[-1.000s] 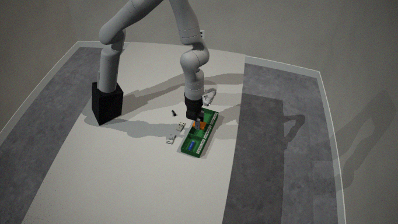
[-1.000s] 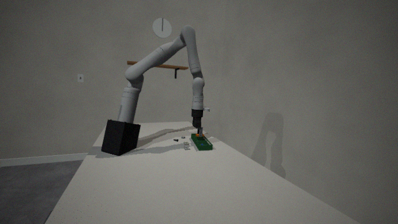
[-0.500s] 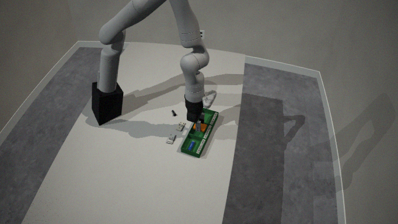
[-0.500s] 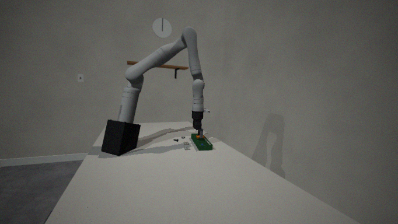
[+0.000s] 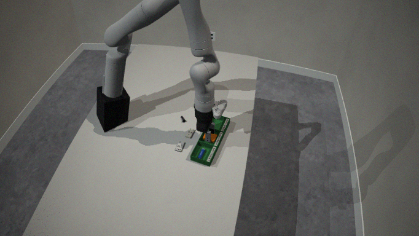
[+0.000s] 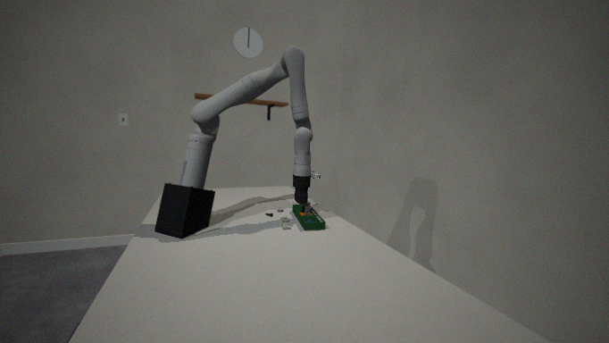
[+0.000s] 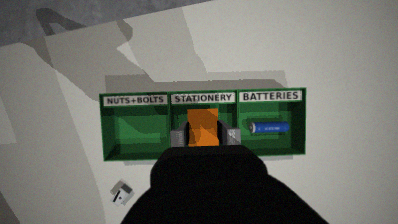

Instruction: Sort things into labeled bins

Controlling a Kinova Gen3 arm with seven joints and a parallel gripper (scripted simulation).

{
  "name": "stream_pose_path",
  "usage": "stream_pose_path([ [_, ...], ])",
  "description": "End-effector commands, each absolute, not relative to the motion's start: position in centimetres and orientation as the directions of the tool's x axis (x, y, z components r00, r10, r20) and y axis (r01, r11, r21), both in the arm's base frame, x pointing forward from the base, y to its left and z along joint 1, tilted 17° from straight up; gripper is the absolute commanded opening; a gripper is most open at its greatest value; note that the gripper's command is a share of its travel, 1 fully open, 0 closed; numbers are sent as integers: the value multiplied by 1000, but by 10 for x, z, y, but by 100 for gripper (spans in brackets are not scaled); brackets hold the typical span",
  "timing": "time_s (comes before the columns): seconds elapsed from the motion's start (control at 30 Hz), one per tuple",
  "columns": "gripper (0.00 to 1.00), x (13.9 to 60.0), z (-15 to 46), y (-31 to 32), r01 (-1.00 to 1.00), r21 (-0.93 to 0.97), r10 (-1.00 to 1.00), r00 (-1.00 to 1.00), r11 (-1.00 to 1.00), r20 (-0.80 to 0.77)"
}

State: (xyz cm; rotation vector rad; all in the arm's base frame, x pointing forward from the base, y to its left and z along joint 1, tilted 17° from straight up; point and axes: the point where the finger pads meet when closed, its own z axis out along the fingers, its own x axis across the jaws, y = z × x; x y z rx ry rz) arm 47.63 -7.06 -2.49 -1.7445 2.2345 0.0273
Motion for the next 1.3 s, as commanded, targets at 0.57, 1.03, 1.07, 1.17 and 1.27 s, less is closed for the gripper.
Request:
stream_pose_path([
  [0.57, 87, 475, -27, -71, -951, -166, -944, -215, 261, -251],
  [1.03, 87, 475, -26, -71, -951, -166, -944, -215, 261, -251],
  [1.07, 87, 474, -25, -72, -951, -166, -944, -215, 261, -251],
  [1.17, 87, 473, -21, -72, -951, -166, -944, -215, 261, -251],
  [1.27, 87, 473, -18, -73, -951, -166, -944, -215, 261, -251],
])
